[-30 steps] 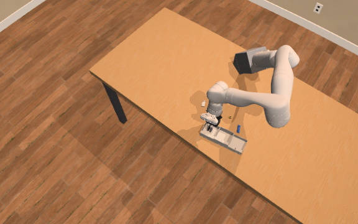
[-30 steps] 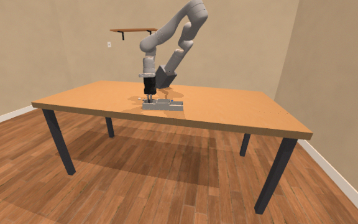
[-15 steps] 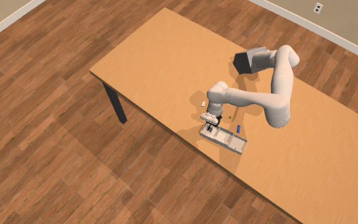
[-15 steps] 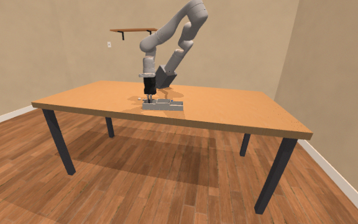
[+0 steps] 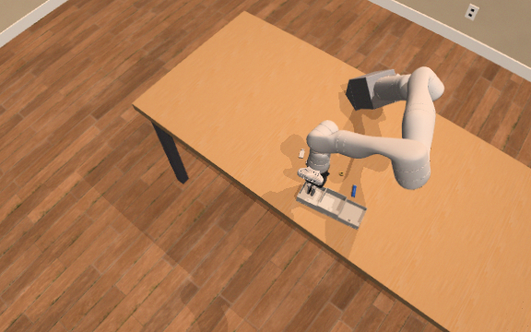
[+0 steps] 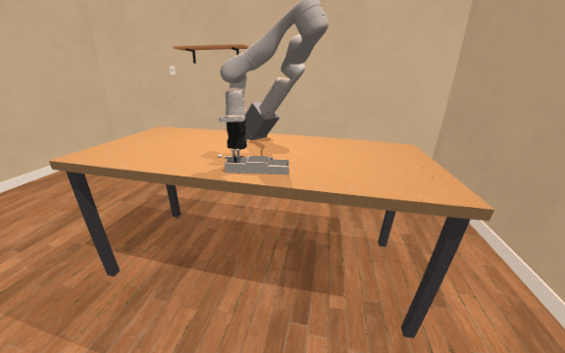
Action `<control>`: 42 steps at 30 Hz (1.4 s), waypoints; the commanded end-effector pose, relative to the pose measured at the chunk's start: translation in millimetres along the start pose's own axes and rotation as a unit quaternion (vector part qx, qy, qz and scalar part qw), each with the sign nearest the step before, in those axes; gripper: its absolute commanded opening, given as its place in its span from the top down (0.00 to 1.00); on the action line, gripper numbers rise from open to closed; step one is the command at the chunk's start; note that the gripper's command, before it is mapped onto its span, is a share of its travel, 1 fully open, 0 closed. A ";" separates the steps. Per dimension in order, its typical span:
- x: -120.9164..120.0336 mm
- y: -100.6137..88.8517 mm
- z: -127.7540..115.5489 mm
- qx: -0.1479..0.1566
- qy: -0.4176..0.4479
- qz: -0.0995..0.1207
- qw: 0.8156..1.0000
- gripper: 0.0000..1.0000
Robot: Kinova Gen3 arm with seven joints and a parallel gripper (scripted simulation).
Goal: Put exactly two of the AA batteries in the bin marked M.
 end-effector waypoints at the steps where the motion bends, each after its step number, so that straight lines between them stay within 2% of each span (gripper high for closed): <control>1: 1.2 0.2 0.6 0.001 -0.001 -0.002 1.000 0.69; 7: 2.3 -1.5 0.7 0.001 -0.002 -0.003 1.000 0.69; 29: 0.6 -30.1 -0.3 0.001 0.003 0.000 1.000 0.69; 37: 1.3 -61.7 0.8 0.001 0.002 -0.001 1.000 0.69; 42: -0.6 -60.3 1.1 0.001 0.000 0.001 1.000 0.69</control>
Point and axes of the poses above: the point where the finger pads meet when closed, its own y axis out along the fingers, its own x axis across the jaws, z = x × y, the point moved 5 cm from there along -y, back along the fingers, and after that the axes turned 14 degrees about -y, right-handed, at the moved point
